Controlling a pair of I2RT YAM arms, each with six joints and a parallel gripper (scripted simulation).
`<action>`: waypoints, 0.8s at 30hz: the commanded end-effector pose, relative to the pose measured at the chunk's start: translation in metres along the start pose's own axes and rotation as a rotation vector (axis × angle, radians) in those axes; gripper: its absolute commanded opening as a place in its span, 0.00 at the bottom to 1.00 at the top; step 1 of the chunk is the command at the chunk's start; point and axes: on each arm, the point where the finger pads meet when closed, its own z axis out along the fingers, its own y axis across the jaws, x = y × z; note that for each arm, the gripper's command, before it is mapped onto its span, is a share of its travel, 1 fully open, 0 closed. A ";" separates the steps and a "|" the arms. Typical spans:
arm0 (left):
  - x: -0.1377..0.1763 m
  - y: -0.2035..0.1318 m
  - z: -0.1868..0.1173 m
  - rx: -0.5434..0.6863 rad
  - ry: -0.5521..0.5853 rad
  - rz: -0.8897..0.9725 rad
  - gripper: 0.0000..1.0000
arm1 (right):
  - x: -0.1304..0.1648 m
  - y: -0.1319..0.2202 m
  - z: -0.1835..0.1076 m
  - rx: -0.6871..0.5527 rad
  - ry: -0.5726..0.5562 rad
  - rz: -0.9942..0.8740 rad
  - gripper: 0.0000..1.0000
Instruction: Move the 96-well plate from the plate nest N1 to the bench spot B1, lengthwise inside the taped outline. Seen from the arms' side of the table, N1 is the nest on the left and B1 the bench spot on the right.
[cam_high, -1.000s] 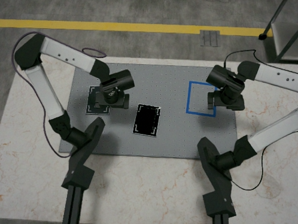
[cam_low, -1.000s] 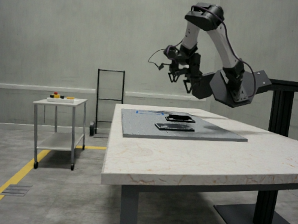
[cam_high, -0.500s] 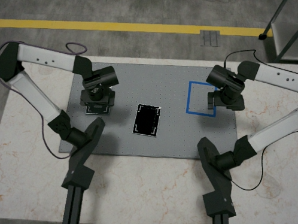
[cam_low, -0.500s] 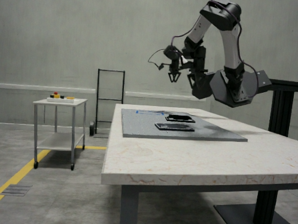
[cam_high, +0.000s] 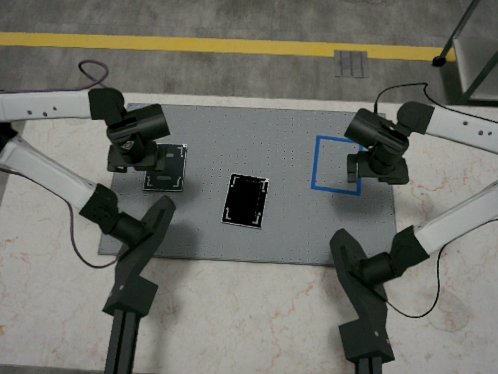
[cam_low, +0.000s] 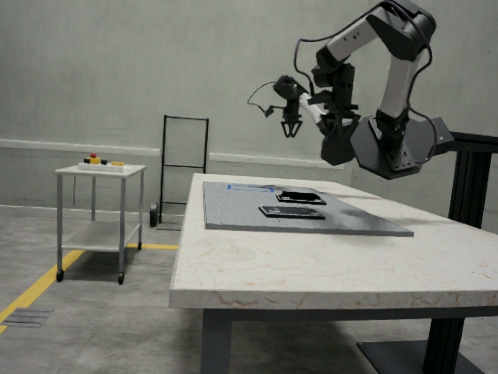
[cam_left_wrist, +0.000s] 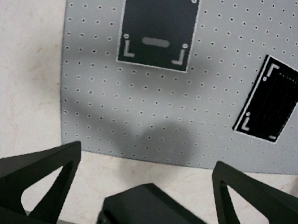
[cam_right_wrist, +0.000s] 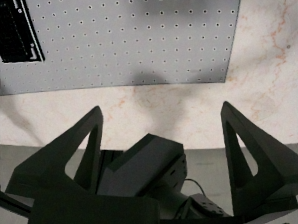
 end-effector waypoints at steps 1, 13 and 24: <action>0.004 0.020 -0.014 -0.013 0.007 0.021 1.00 | -0.001 -0.001 -0.001 0.002 0.000 0.000 1.00; 0.008 0.029 -0.014 -0.032 0.014 0.040 1.00 | -0.001 -0.001 -0.001 0.002 0.000 0.000 1.00; 0.005 0.027 -0.013 -0.026 0.012 0.026 1.00 | -0.002 0.039 0.023 0.016 0.010 0.137 1.00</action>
